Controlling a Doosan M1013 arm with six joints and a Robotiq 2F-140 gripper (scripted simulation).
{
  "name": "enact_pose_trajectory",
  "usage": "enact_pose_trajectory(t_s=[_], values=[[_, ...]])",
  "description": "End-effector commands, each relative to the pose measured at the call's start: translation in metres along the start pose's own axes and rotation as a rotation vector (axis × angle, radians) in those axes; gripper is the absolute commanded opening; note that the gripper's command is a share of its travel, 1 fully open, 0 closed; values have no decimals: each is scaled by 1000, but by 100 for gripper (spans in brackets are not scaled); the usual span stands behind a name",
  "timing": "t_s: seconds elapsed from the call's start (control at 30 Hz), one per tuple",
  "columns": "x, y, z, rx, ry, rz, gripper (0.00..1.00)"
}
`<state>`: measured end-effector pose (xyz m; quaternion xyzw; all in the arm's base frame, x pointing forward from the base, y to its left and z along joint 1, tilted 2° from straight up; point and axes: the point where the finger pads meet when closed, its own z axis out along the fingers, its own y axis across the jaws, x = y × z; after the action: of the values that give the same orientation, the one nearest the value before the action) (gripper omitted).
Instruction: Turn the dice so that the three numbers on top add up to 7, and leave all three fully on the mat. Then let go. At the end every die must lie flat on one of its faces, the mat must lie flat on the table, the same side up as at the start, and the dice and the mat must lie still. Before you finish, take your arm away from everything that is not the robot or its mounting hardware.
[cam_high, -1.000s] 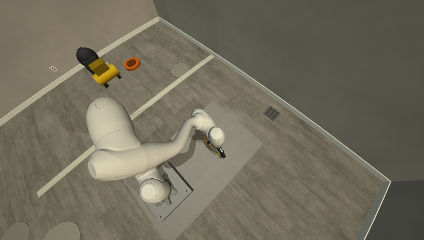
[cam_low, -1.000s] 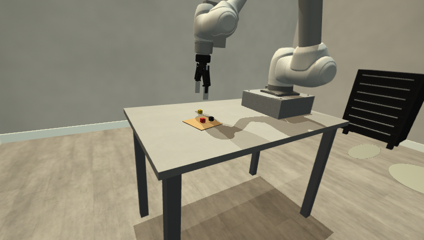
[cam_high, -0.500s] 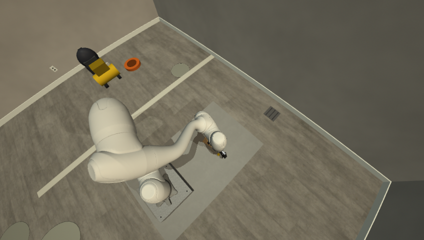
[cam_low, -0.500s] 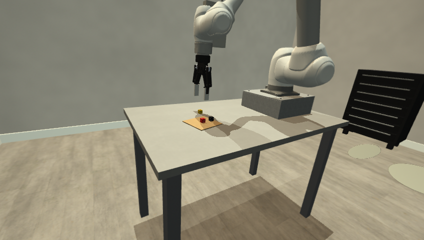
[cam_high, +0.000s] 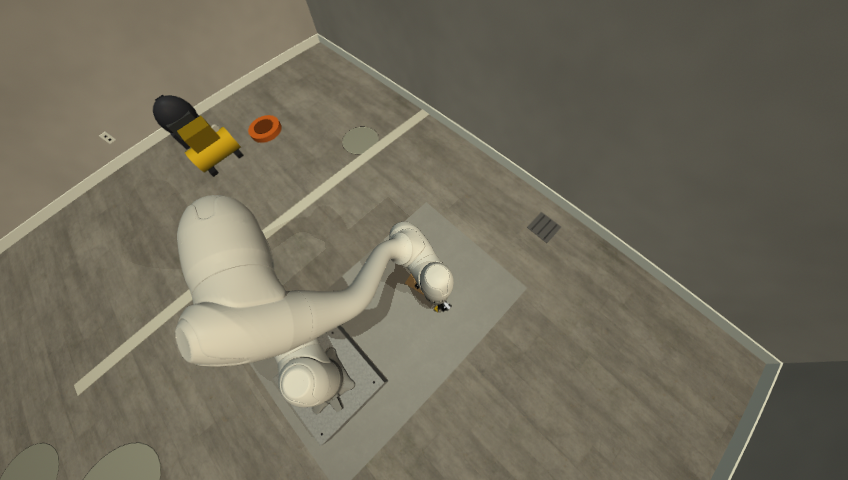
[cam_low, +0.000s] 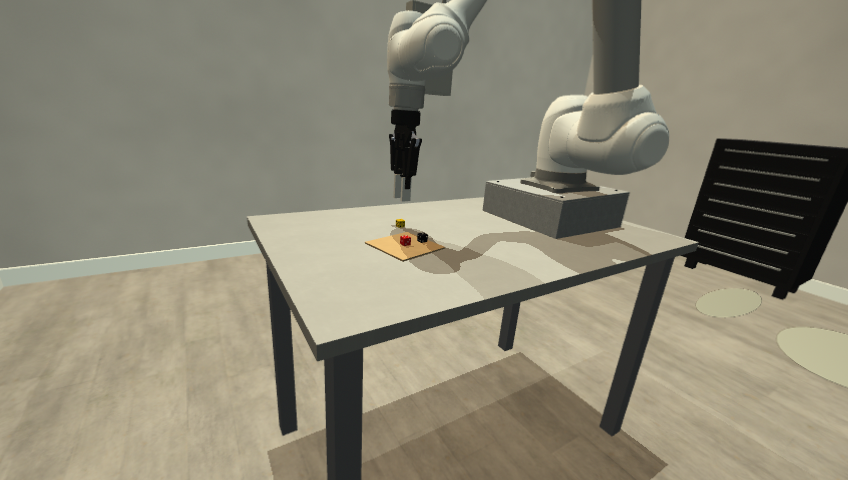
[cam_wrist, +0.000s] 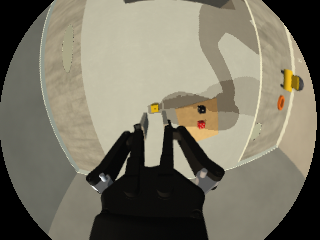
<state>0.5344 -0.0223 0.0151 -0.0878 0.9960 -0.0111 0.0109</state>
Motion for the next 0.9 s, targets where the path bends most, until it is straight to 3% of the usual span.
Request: enact_pose_trajectory(t_s=[0.0,0.87], values=[[0,0,0,0,0,0,21],[0,0,3,-1,0,-7,21]])
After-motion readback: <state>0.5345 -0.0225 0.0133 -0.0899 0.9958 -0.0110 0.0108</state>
